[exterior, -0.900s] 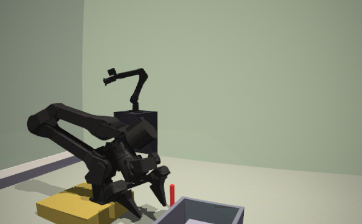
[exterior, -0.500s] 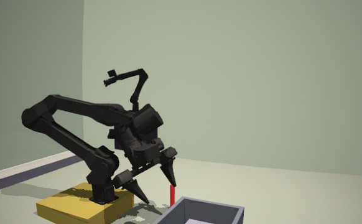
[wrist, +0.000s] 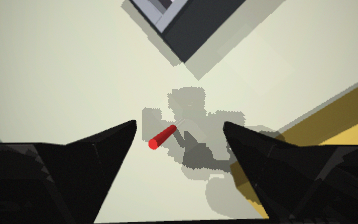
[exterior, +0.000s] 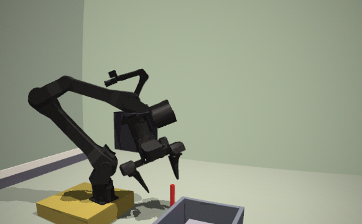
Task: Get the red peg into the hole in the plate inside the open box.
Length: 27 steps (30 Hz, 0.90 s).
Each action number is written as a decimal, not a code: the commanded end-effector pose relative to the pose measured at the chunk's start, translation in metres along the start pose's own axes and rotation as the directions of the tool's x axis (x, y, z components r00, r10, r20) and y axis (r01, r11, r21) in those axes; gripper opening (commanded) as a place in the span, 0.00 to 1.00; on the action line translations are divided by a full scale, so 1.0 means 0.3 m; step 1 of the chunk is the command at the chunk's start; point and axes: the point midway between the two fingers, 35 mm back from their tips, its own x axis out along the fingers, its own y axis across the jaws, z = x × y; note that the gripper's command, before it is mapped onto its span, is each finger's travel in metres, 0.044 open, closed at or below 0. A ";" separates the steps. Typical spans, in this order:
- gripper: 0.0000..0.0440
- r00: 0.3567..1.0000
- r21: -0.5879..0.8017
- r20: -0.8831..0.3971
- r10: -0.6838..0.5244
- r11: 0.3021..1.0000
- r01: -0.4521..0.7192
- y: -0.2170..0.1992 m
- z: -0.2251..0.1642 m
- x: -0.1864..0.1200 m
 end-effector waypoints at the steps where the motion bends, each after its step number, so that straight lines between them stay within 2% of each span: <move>1: 1.00 0.998 0.064 -0.038 -0.047 0.997 0.049 0.007 -0.028 0.014; 21: 1.00 0.993 0.199 -0.101 -0.060 0.977 0.079 0.060 -0.092 0.183; 24: 0.94 0.992 0.216 -0.111 -0.063 0.973 0.086 0.057 -0.102 0.206; 27: 0.79 0.989 0.234 -0.126 -0.072 0.967 0.100 0.050 -0.112 0.222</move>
